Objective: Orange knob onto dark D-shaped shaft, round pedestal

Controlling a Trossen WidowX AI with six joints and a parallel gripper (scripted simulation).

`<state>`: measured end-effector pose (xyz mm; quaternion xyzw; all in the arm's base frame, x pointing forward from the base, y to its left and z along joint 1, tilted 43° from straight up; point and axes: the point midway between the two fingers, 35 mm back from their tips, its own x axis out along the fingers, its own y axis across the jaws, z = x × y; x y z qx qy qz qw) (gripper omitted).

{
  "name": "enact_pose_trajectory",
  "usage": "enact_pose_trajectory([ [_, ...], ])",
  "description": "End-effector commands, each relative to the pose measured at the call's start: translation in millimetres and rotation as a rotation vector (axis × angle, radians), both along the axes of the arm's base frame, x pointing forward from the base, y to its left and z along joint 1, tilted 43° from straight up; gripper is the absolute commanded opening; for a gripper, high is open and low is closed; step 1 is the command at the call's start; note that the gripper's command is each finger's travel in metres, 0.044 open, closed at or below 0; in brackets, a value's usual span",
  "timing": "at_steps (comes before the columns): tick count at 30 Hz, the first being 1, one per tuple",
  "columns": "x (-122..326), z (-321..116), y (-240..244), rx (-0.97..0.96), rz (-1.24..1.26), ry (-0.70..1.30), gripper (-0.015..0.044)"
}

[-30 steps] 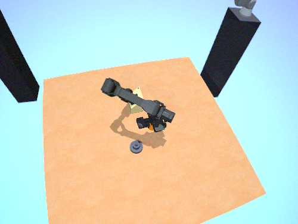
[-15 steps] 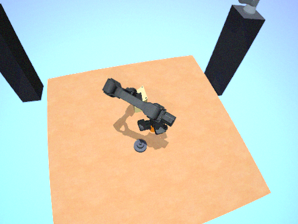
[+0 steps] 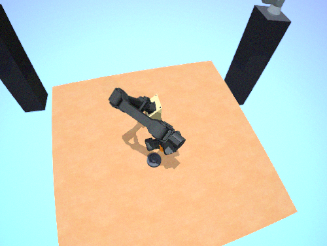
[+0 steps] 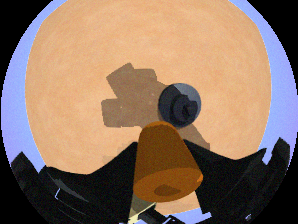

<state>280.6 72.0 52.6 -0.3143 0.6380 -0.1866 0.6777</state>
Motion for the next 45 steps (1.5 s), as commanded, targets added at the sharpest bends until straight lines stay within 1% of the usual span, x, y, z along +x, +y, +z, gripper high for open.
enact_pose_trajectory([
  [1,7,6,-10,0.001,0.006,-0.01,0.0],
  [16,24,19,-49,-0.017,0.001,-0.014,0.0],
  [26,27,1,-65,-0.018,0.001,-0.014,0.0],
  [45,29,0,-66,-0.018,-0.004,-0.019,0.0],
])
